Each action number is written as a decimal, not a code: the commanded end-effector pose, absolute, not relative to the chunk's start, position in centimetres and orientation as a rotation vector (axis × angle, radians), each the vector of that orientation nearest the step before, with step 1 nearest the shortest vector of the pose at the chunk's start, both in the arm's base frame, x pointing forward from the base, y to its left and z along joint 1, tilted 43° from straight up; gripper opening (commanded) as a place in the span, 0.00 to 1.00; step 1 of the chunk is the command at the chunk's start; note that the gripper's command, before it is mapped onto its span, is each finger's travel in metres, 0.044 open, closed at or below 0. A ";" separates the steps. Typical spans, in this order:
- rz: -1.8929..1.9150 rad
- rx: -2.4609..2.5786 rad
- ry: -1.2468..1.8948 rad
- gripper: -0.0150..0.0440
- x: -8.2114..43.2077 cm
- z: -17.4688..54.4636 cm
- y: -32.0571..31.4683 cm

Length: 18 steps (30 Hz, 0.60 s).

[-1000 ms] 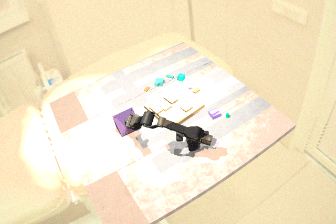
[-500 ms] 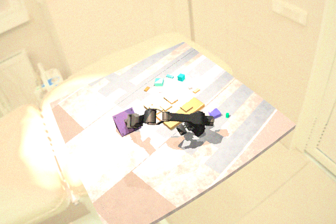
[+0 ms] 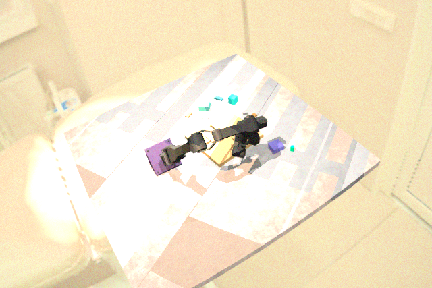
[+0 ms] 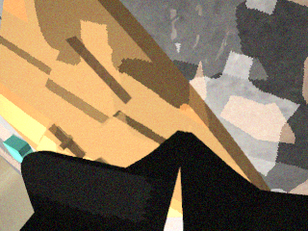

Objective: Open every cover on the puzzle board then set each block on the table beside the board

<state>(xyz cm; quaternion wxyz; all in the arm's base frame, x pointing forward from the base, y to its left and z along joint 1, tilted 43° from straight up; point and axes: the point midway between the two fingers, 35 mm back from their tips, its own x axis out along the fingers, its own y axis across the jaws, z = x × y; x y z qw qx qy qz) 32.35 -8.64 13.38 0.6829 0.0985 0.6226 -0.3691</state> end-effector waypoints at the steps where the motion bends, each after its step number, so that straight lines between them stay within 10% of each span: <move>1: -0.706 -0.082 1.471 0.25 32.5 12.3 -6.0; 18: -0.446 -0.717 1.519 0.25 32.7 11.0 -0.6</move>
